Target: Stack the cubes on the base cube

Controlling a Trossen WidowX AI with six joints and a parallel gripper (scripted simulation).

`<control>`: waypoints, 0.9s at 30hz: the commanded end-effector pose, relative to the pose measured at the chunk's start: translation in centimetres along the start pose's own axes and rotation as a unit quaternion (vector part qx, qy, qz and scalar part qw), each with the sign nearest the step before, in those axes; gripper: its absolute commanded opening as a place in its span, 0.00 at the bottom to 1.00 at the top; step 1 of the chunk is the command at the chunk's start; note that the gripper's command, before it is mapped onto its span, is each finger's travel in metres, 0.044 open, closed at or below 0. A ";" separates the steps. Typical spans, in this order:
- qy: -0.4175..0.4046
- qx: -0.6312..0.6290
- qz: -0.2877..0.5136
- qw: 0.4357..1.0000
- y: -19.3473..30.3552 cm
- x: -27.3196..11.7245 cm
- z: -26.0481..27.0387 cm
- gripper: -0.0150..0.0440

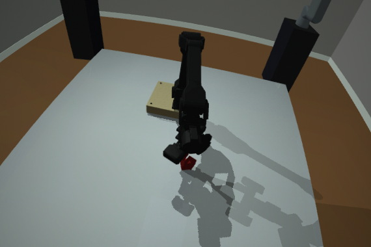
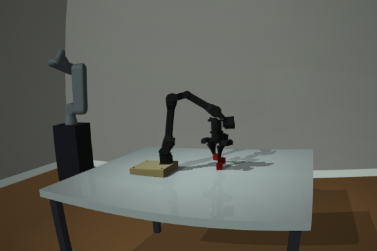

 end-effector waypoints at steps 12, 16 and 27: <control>-0.005 0.009 -0.001 1.000 0.0 2.6 -0.1 0.43; -0.005 0.009 -0.001 1.000 0.0 2.6 -0.1 0.43; -0.005 0.009 -0.001 1.000 0.0 2.8 -0.1 0.43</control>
Point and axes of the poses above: the point midway between the two fingers, 35 mm back from their tips, its own x axis out along the fingers, its own z axis across the jaws, y = z × x, the point moved 5 cm from there along -x, back along the fingers, and after that the axes turned 15 degrees about x, right-handed, at the moved point
